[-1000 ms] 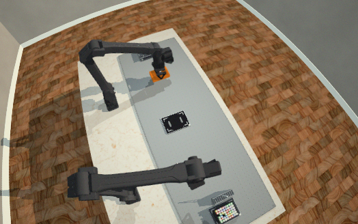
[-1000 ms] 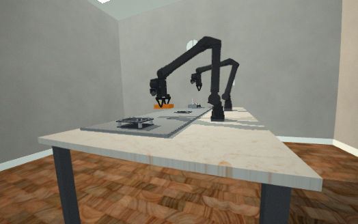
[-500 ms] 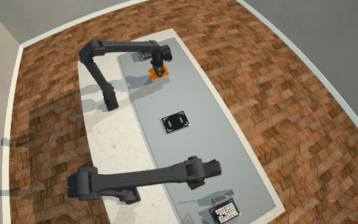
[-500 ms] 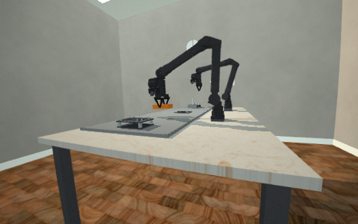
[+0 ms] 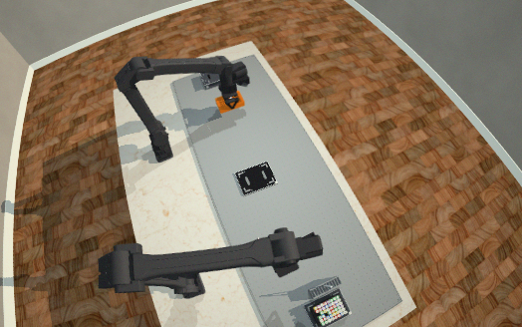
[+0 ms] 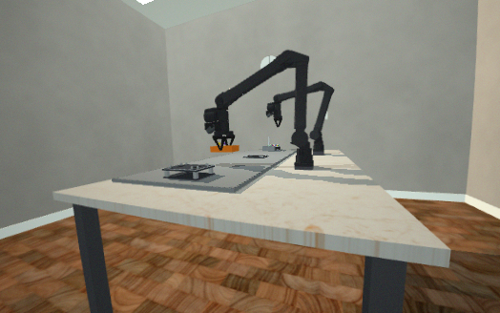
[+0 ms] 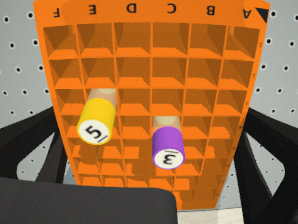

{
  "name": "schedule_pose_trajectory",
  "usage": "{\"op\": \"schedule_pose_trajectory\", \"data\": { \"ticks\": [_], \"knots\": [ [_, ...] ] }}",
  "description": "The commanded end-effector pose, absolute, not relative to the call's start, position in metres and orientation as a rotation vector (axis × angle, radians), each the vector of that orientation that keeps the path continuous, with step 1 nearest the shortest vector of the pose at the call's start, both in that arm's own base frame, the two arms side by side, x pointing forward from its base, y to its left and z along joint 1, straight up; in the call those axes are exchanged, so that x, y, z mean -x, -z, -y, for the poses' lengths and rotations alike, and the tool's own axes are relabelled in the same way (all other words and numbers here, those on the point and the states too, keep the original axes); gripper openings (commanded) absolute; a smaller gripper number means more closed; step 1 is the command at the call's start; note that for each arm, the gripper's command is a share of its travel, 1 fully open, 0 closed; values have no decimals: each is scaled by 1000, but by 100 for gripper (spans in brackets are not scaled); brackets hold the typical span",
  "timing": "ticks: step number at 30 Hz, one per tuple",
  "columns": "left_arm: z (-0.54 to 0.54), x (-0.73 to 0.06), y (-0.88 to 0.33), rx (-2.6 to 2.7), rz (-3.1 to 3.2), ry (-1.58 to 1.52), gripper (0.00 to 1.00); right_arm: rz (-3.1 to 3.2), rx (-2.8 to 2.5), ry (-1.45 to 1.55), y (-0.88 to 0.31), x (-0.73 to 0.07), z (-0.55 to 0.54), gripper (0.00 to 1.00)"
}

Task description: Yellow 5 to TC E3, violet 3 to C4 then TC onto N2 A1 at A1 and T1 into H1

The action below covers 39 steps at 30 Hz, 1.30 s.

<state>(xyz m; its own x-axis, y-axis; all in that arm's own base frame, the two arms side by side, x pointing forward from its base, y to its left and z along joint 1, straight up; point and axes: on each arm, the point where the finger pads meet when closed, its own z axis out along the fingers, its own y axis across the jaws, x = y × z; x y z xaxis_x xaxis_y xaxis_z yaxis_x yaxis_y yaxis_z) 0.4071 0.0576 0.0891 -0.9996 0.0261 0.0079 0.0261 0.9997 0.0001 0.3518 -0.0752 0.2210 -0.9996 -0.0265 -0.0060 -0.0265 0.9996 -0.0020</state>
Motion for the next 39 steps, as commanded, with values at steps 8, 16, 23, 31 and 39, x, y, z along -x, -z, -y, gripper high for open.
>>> {"op": "schedule_pose_trajectory", "data": {
  "ticks": [8, 16, 23, 31, 39],
  "knots": [
    [-81, -431, -108, 50, 3178, 9, 0, -3106, 19, 12, -233, -360, 78, 24],
    [-92, -432, -113, 50, 3189, 15, 0, -3106, 19, 12, -233, -360, 78, 24],
    [-104, -432, -107, 49, 3173, 11, 0, -3106, 19, 12, -233, -360, 78, 24],
    [-114, -433, -106, 50, 3175, 12, 0, -3106, 19, 12, -233, -360, 78, 24],
    [-128, -433, -106, 49, 3172, 13, 0, -3106, 19, 12, -233, -360, 78, 24]
  ]
}}
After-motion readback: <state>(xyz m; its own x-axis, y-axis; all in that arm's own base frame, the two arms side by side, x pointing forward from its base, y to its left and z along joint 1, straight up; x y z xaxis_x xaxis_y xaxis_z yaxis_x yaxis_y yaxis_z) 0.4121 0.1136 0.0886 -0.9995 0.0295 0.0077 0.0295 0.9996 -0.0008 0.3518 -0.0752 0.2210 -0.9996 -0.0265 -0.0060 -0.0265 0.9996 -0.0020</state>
